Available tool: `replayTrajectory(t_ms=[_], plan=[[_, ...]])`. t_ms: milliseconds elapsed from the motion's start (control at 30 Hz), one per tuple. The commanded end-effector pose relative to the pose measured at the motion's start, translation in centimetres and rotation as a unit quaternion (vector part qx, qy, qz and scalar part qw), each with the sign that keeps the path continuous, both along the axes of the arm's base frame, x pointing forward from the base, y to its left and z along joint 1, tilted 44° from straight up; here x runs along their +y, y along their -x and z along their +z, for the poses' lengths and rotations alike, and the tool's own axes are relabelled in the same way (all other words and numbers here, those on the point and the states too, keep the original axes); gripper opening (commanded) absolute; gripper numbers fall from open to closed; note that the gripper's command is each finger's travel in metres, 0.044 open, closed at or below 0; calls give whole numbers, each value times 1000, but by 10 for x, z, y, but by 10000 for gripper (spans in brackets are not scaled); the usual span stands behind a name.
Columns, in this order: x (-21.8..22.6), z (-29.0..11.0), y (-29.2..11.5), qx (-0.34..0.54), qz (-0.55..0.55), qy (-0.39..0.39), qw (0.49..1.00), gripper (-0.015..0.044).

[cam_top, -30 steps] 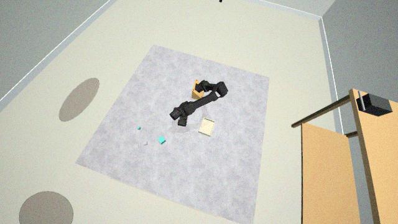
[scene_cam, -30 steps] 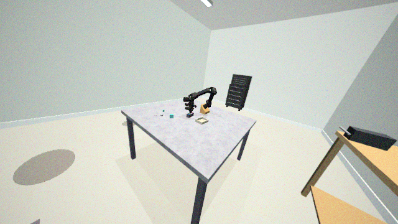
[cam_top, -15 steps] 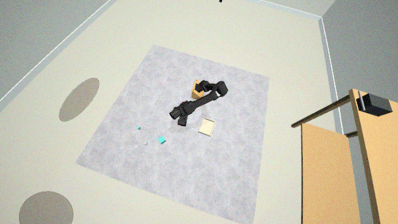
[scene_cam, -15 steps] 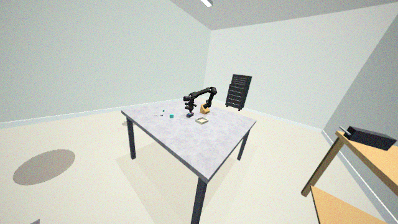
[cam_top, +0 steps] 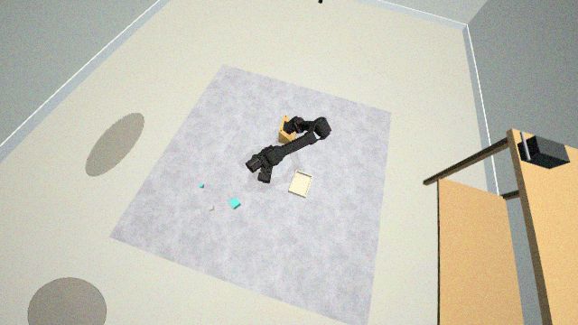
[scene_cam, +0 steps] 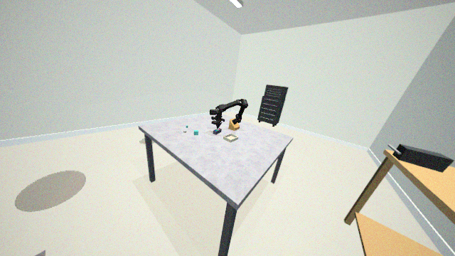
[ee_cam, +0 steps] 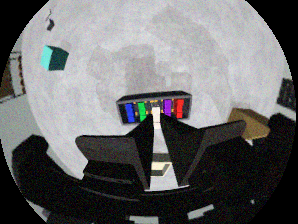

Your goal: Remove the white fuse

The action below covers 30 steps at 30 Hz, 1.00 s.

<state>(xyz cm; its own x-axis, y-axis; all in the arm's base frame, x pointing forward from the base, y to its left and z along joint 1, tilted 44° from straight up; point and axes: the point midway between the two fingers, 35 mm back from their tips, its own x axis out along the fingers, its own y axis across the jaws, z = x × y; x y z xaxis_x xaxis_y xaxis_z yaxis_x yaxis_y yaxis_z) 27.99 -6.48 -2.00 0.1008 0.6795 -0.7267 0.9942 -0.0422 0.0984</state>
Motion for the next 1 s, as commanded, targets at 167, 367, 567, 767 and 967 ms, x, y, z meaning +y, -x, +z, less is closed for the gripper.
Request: replayTrajectory(t_ms=[167,367,567,767,967], plan=[[-5,4,1,-1,0,2,1000,0],[-7,6,1,-1,0,2,1000,0],[-9,8,1,-1,0,2,1000,0],[-10,10,2,-1,0,2,1000,0],[-12,12,2,-1,0,1,1000,0]])
